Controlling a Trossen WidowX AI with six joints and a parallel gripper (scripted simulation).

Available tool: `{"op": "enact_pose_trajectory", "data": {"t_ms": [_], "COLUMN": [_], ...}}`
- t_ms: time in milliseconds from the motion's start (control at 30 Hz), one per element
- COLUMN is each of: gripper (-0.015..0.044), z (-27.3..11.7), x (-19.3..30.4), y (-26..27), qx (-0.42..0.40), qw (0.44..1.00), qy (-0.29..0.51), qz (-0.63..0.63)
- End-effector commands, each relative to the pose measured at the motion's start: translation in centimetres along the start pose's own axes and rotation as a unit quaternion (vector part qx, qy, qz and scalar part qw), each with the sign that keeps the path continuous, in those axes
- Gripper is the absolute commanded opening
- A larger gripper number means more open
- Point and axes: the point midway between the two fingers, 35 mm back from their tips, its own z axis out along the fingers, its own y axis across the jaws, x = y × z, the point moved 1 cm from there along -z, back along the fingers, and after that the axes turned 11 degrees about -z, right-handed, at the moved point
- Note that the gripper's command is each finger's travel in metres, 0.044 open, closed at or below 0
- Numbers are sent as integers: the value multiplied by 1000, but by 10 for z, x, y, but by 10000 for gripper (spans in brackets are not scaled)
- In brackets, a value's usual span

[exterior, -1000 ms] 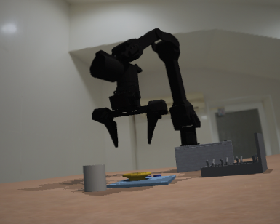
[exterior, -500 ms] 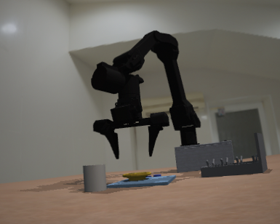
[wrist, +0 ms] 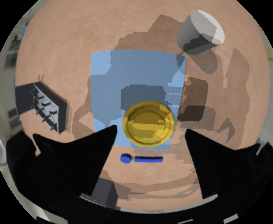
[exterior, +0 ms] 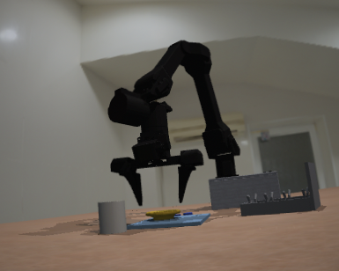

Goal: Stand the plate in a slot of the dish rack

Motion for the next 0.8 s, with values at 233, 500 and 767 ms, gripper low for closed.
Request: {"op": "enact_pose_trajectory", "data": {"t_ms": [233,500,767], "gripper": [400,387,372], "z": [21,28,28], "x": [3,4,4], "y": [3,4,4], "qx": [-5,-5,-5], "qw": [1000,1000,1000], "qy": [4,4,4], "qz": [0,0,0]}}
